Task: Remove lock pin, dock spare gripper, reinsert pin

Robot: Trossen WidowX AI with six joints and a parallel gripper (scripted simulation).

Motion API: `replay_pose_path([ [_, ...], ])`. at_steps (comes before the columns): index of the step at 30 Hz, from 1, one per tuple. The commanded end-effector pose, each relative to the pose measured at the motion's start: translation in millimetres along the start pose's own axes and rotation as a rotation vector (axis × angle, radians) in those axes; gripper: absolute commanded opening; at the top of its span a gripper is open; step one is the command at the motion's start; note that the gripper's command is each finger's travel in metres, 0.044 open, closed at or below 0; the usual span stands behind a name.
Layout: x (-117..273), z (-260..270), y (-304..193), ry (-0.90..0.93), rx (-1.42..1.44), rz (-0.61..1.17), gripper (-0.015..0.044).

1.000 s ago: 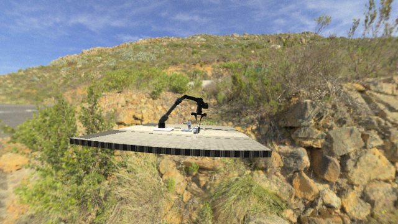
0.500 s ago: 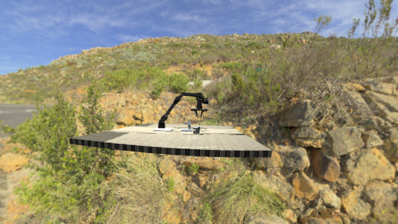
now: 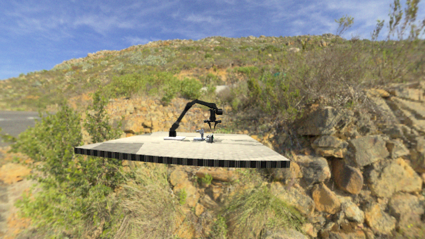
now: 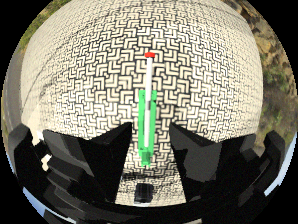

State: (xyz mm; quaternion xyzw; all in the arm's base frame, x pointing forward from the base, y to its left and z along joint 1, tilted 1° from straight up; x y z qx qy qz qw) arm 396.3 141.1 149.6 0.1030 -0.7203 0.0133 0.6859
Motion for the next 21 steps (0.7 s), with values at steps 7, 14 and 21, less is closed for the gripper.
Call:
replay_pose_path([
  [7, -23, 3, -3, 0.001, 0.003, 0.005, 0.018],
  [14, -35, 2, -4, 0.001, 0.003, 0.005, 0.018],
  [21, -46, 2, -5, 0.001, 0.003, 0.005, 0.018],
])
Point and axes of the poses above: the point midway between the two fingers, 35 mm back from their tips, its own x axis back along the fingers, its own z axis across the jaws, y = z × x, the point moved 2 cm from there along x, back along the fingers, and after that the axes turned 10 degrees about x, right-handed, at the moved point
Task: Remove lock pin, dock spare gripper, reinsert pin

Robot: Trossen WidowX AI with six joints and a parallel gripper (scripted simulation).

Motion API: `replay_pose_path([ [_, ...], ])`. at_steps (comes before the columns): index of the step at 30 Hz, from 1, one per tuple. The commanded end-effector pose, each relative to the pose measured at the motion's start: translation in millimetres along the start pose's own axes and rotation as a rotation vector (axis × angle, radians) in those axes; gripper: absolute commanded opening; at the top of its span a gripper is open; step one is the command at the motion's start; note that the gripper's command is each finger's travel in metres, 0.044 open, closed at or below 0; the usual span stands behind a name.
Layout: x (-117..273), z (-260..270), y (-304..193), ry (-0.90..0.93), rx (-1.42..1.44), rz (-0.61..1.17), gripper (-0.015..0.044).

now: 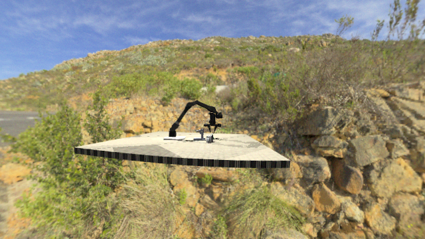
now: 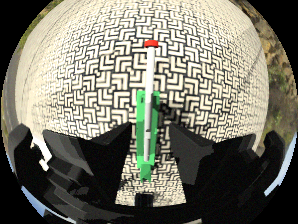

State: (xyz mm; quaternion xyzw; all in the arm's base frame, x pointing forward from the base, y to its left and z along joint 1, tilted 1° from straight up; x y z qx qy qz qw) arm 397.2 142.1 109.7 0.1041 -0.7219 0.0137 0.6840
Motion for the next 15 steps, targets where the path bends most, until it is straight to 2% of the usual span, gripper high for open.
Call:
replay_pose_path([
  [1, -8, 1, -1, 0.006, 0.001, 0.005, 0.018],
  [15, -31, 2, -3, 0.006, 0.001, 0.005, 0.018],
])
Point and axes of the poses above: the point midway between the two fingers, 35 mm back from their tips, its own x axis back along the fingers, its own z axis across the jaws, y = z × x, the point moved 2 cm from there along x, back along the fingers, and after that the axes turned 10 degrees about x, right-handed, at the moved point
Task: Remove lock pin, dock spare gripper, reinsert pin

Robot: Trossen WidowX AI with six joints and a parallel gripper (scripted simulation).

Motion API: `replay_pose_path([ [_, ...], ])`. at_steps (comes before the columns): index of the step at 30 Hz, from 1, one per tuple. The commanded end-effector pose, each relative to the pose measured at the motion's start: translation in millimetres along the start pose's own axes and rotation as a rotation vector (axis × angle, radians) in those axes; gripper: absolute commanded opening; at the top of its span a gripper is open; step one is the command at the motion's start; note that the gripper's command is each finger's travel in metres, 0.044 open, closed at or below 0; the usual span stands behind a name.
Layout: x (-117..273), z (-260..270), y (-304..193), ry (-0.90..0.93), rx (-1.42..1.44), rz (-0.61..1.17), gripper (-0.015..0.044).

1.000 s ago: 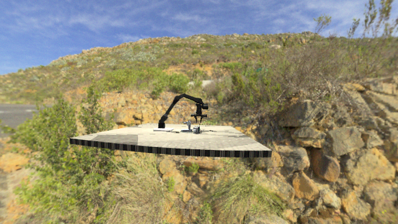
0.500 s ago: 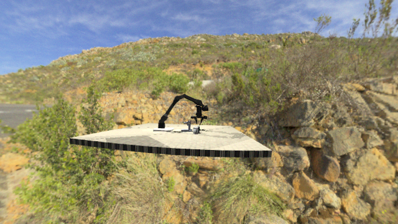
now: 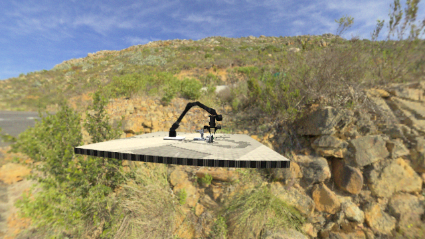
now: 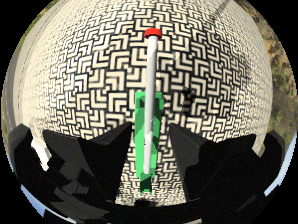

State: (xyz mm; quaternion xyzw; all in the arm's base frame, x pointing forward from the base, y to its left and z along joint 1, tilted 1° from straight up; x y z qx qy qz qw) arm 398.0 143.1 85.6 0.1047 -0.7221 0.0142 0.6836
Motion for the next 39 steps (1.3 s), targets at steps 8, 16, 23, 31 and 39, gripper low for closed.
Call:
replay_pose_path([
  [8, -14, 2, -2, 0.007, -0.001, 0.006, 0.018],
  [16, -14, 2, -2, 0.007, -0.001, 0.006, 0.0023],
  [23, -14, 2, -2, 0.007, -0.001, 0.006, 0.0],
  [31, -5, 2, -1, 0.007, 0.0, 0.003, 0.0],
  [39, 8, 5, 0, 0.025, -0.002, 0.004, 0.0],
])
Point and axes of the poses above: the point midway between the two fingers, 35 mm back from their tips, its own x axis back along the fingers, its own z axis across the jaws, y = z × x, the point moved 2 cm from there along x, back along the fingers, and after that the axes turned 10 degrees about x, right-handed, at the moved point
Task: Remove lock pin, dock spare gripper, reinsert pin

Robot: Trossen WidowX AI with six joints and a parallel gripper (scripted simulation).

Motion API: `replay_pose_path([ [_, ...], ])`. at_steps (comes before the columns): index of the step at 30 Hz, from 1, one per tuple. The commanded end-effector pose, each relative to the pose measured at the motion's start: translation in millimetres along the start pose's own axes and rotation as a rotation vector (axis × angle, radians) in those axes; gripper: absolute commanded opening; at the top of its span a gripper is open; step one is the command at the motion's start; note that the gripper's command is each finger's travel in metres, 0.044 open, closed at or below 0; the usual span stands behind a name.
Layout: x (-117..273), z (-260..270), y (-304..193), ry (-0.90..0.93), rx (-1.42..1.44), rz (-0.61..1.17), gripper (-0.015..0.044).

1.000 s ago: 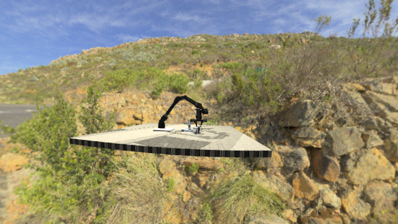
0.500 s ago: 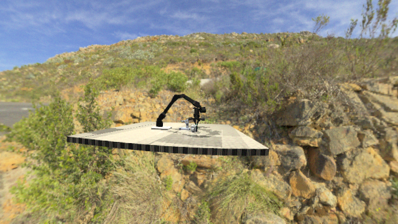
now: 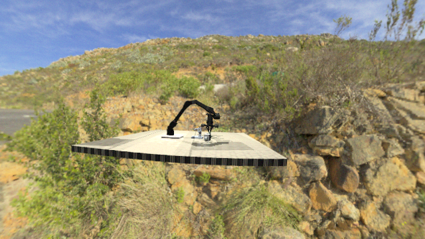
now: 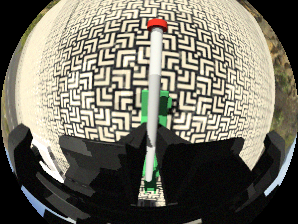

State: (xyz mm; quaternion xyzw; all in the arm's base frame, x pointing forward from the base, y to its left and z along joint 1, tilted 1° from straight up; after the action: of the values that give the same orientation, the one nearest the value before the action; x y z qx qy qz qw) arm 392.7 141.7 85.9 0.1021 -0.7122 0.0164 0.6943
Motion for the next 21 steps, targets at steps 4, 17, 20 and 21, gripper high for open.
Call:
replay_pose_path([
  [4, 14, 0, 1, 0.002, 0.0, 0.0, 0.0],
  [17, 14, 1, -6, 0.008, -0.001, 0.002, 0.0],
  [20, 17, 2, -16, 0.008, -0.001, 0.003, 0.0],
  [21, 18, 2, -19, 0.008, -0.001, 0.003, 0.0],
])
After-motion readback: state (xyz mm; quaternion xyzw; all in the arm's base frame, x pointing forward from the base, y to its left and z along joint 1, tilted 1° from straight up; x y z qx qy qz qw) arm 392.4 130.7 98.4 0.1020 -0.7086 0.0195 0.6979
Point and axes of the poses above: the point midway between the two fingers, 35 mm back from their tips, its own x axis back along the fingers, its own z axis across the jaws, y = z × x, the point moved 2 cm from there along x, back along the fingers, and after that the axes turned 10 degrees about x, right-handed, at the moved point
